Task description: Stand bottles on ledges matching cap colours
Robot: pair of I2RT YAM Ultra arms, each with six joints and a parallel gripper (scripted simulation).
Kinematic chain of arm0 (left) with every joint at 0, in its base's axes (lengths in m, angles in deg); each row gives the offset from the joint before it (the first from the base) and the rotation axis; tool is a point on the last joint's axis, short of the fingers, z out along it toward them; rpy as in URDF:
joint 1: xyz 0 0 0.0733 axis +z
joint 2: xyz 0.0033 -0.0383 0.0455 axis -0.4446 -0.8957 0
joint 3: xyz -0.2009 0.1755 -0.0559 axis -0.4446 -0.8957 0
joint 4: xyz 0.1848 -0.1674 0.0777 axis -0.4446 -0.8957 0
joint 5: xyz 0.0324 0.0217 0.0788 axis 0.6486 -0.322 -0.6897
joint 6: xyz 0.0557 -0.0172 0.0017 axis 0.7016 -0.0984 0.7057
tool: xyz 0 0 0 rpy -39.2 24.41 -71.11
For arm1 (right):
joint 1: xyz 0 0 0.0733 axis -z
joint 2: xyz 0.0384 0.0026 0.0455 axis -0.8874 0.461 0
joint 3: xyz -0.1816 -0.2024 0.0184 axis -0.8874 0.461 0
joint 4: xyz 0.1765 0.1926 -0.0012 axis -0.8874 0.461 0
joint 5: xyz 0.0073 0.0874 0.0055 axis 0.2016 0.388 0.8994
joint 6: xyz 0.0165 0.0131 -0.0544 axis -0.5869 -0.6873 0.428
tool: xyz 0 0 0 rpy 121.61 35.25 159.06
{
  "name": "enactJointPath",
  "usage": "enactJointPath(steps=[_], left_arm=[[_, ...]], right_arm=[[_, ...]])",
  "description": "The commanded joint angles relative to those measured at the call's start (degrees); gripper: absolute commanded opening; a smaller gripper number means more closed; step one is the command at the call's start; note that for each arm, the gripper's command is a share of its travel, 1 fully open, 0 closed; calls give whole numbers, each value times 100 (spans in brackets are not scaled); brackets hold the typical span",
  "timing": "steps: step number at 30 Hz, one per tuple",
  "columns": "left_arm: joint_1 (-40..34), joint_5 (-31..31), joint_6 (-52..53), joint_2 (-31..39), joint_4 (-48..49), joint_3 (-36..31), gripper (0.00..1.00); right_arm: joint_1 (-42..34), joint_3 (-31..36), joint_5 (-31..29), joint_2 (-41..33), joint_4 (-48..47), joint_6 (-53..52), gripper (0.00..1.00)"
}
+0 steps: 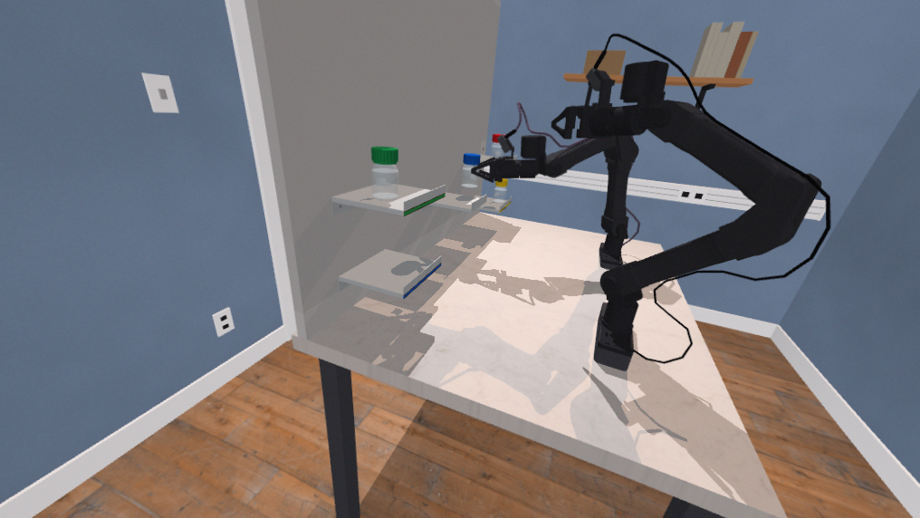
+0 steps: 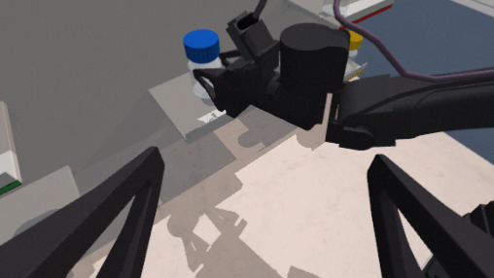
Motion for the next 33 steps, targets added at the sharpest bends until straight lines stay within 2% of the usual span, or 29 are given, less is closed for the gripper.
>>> enactJointPath(steps=[1,9,14,26,33], left_arm=[[22,21,13,4,-18,92,100],[22,21,13,4,-18,92,100],[22,21,13,4,-18,92,100],[22,21,13,4,-18,92,100],[22,21,13,4,-18,92,100]], right_arm=[[37,-119,65,-64,-383,34,50],[66,252,88,135,-987,52,50],[70,280,36,119,-727,20,50],[90,594,103,345,-1369,61,50],[94,596,106,342,-1328,56,50]])
